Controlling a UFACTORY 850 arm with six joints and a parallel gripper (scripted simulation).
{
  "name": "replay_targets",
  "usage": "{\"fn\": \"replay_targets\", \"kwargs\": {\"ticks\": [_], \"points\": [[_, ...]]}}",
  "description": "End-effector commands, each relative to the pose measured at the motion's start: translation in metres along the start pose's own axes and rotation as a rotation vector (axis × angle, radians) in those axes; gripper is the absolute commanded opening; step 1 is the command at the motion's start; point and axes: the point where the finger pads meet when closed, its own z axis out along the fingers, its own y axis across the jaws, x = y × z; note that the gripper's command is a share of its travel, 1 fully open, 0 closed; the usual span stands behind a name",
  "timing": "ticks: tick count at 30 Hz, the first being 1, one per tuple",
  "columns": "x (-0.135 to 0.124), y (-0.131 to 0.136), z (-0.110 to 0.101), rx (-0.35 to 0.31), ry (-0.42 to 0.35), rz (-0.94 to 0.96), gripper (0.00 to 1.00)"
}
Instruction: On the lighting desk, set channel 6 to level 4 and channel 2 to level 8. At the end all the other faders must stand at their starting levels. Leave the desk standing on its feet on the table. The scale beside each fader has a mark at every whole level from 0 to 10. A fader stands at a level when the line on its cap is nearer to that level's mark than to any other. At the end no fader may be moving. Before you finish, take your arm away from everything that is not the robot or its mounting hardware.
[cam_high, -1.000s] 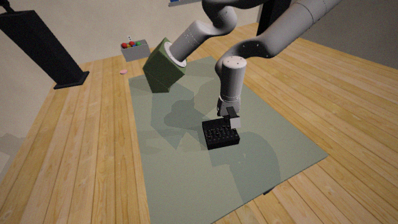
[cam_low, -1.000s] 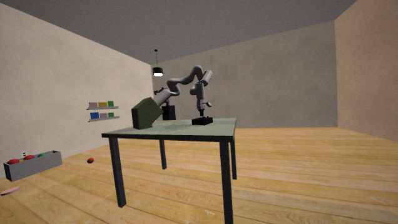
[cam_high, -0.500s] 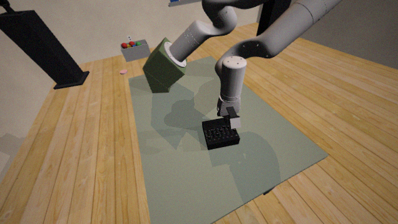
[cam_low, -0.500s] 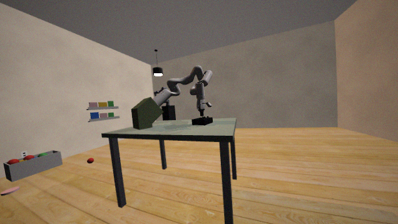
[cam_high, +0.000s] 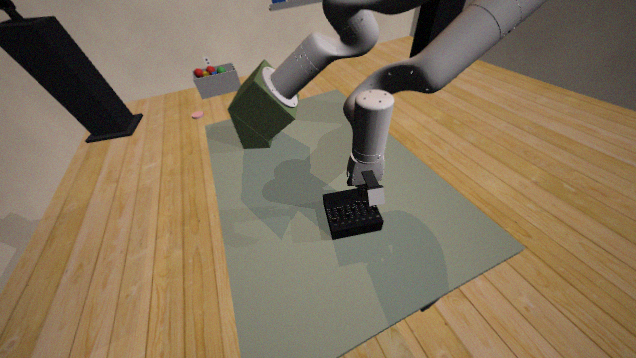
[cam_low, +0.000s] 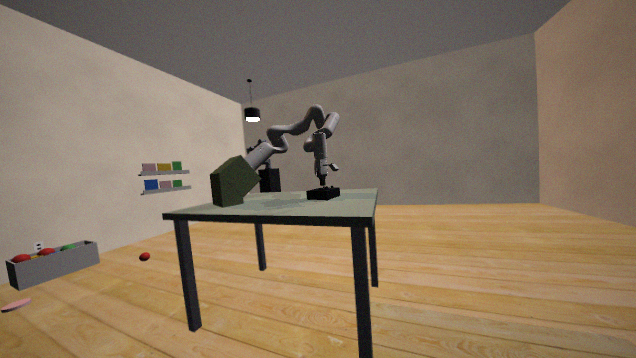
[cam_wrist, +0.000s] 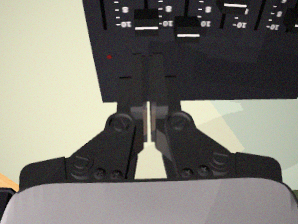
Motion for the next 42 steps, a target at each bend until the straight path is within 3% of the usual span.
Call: {"fn": "replay_targets", "kwargs": {"ticks": [1,42], "points": [[0.0005,0.0,-0.0004,0.0,0.001,0.0,0.0],[0.0005,0.0,0.0078,0.0,0.001,0.0,0.0]]}}
